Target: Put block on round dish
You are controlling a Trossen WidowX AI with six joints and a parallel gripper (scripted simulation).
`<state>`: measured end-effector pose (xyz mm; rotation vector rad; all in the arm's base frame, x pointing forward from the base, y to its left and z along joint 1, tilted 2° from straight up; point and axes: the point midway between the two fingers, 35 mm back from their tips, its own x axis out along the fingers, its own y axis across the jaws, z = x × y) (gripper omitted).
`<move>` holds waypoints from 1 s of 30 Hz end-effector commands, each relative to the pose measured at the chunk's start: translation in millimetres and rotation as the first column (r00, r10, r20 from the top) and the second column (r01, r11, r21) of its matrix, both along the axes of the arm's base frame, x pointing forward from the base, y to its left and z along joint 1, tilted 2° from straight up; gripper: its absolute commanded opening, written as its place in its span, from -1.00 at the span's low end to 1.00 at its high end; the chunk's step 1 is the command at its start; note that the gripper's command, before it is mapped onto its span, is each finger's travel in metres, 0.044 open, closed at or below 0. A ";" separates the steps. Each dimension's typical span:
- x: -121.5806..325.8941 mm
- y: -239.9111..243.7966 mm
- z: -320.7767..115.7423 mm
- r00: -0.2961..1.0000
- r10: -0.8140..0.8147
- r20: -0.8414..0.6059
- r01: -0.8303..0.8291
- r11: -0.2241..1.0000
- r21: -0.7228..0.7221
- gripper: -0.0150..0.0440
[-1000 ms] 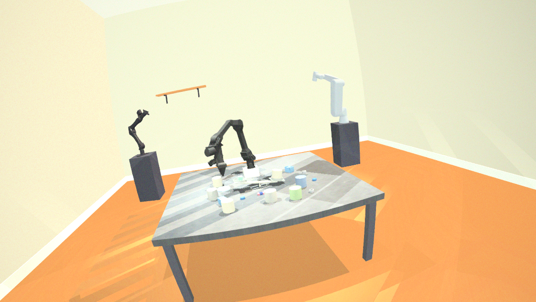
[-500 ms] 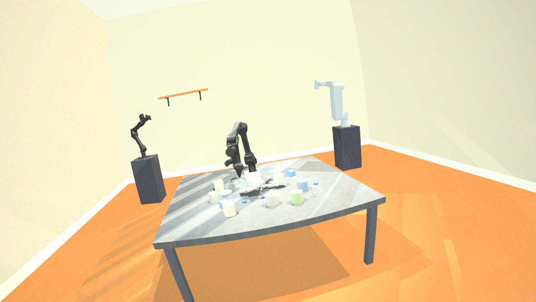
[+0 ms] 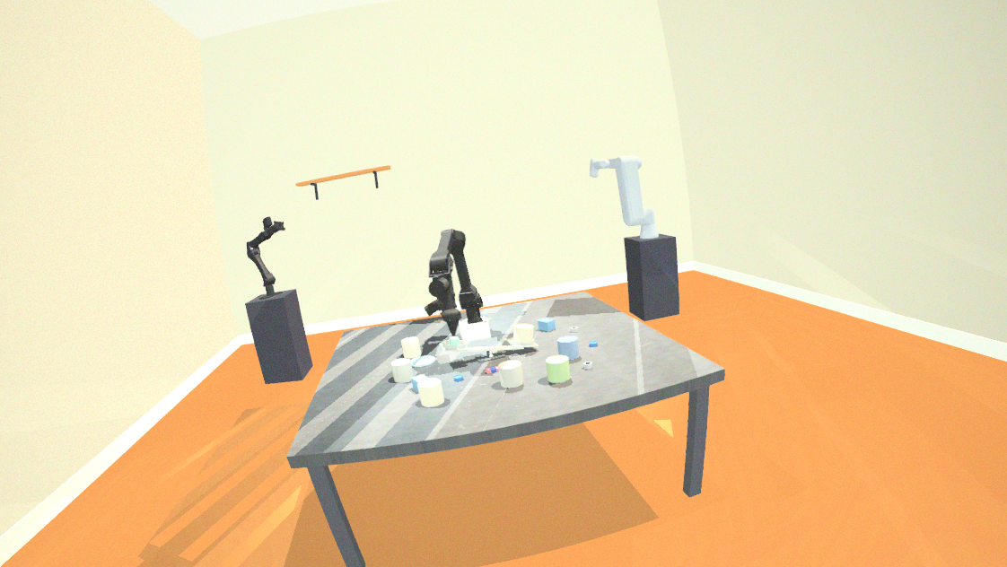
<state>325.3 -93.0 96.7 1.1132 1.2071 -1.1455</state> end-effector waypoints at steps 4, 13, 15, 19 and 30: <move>-0.9 -0.5 -12.1 1.000 -0.005 -0.006 0.005 1.000 -0.002 0.39; -0.7 -1.1 -26.6 1.000 -0.005 -0.006 0.005 1.000 -0.002 0.39; -0.8 -1.3 -29.9 1.000 -0.005 -0.006 0.005 1.000 -0.002 0.39; -1.0 -1.5 -36.3 1.000 -0.005 -0.006 0.005 1.000 -0.002 0.39; -1.2 -1.5 -38.6 1.000 -0.005 -0.006 0.005 1.000 -0.002 -0.06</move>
